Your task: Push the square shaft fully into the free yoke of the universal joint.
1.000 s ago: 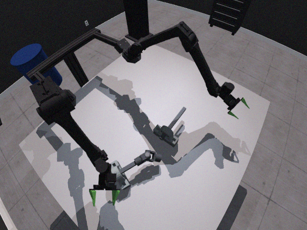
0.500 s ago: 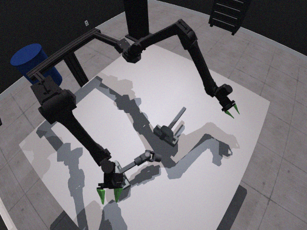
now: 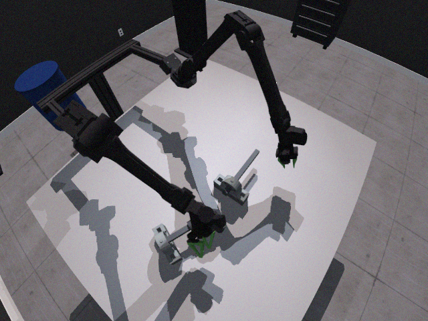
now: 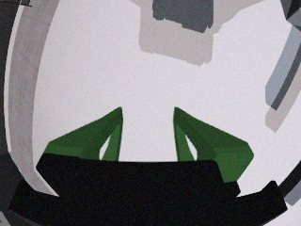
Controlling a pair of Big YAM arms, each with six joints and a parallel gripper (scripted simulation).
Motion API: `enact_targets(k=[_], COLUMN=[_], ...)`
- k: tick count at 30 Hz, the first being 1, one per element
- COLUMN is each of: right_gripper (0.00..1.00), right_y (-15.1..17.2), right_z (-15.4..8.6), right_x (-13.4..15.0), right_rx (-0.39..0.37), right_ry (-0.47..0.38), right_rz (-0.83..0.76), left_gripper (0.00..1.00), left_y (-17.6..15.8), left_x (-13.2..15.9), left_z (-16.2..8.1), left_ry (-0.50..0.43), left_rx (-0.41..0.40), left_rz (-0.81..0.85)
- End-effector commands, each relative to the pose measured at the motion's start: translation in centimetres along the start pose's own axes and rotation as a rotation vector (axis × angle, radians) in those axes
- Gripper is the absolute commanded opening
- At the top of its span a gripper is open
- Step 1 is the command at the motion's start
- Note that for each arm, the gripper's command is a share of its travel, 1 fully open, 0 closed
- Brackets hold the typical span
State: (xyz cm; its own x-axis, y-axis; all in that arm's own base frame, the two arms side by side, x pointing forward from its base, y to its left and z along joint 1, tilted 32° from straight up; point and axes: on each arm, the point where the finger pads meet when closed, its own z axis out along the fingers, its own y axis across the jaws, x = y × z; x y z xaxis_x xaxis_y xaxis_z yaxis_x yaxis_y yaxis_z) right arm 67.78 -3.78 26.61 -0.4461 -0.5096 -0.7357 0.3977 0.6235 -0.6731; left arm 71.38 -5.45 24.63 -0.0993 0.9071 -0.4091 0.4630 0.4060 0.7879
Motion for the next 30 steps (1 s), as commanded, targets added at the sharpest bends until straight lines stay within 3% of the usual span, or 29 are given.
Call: enact_targets(k=[1,7,10,11,12,15,22,30], right_gripper=[0.75,0.75,0.75,0.75,0.75,0.75,0.75,0.75], right_y=[4.6,10.3,10.9,11.4,11.8,12.9,17.6,15.9], right_z=[-1.6,-7.1,-7.8,-8.5,-9.1,-10.8,-11.7,-11.1], right_x=[-3.5,-5.8,-5.8,-5.8,-5.8,-5.7,-0.9,-1.7], right_rx=[-0.092,-0.215,-0.226,-0.235,-0.242,-0.259,-0.304,-0.284], right_ry=[0.022,0.075,0.086,0.095,0.103,0.127,0.173,0.168], right_rz=[-0.130,-0.379,-0.417,-0.451,-0.480,-0.550,-0.594,-0.567], left_gripper=[0.47,0.47,0.47,0.47,0.47,0.47,0.47,0.47], left_y=[-2.8,-10.8,-11.1,-15.0,-15.9,-15.3,-14.2,-15.1], left_x=[-0.6,1.1,1.2,3.3,3.8,3.2,2.7,3.3], left_z=[-3.0,-7.8,-7.6,-6.6,-7.0,-9.6,-9.3,-8.7], left_ry=[0.073,0.213,0.218,0.247,0.258,0.274,0.276,0.285], left_rx=[0.119,0.375,0.390,0.474,0.500,0.500,0.473,0.493], left_rz=[0.120,0.288,0.340,0.379,0.393,0.391,0.381,0.381])
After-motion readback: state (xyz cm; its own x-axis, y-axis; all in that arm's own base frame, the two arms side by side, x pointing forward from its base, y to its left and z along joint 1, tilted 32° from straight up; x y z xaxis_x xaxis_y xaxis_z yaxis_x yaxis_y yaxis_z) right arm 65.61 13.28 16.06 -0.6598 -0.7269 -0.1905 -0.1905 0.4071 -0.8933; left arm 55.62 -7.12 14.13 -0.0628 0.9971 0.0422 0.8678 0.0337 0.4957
